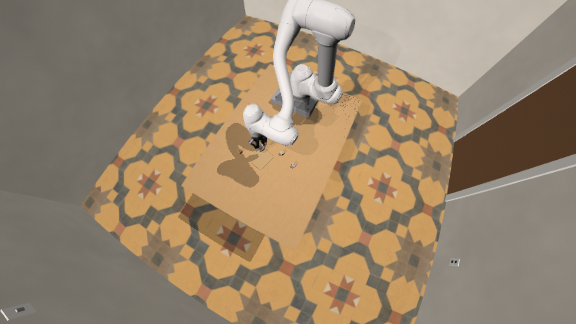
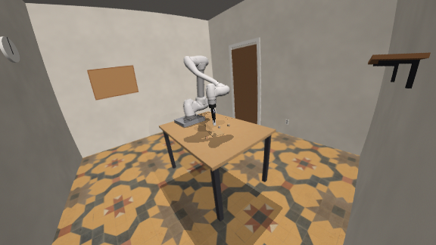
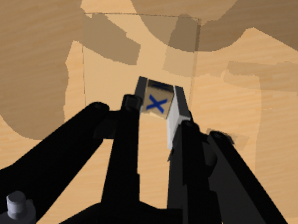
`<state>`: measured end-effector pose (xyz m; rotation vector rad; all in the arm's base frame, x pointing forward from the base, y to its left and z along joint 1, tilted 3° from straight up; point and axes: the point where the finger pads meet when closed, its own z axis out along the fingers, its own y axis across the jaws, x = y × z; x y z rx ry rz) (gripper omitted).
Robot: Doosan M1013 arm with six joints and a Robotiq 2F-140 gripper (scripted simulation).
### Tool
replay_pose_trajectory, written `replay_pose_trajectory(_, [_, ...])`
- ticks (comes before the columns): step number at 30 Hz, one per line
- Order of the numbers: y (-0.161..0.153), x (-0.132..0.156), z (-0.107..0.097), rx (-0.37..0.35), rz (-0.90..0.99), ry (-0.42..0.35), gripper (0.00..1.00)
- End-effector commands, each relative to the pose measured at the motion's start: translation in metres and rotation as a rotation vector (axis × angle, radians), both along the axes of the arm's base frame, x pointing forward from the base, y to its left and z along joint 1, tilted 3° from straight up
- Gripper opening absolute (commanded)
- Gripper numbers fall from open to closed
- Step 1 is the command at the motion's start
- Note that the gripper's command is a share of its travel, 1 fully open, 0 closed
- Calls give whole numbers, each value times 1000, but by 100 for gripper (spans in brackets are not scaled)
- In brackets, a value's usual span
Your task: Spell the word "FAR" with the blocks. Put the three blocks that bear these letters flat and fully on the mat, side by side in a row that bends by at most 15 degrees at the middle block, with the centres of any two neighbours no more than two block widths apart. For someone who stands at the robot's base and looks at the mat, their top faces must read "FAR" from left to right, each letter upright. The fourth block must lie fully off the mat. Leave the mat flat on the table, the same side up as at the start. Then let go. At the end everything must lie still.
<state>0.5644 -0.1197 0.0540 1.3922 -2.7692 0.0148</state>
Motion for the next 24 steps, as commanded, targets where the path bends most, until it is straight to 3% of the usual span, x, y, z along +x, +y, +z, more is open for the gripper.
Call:
replay_pose_trajectory(1, [1, -2, -7, -7, -76, 4, 13])
replay_pose_trajectory(24, [2, -3, -24, -37, -922, -21, 13])
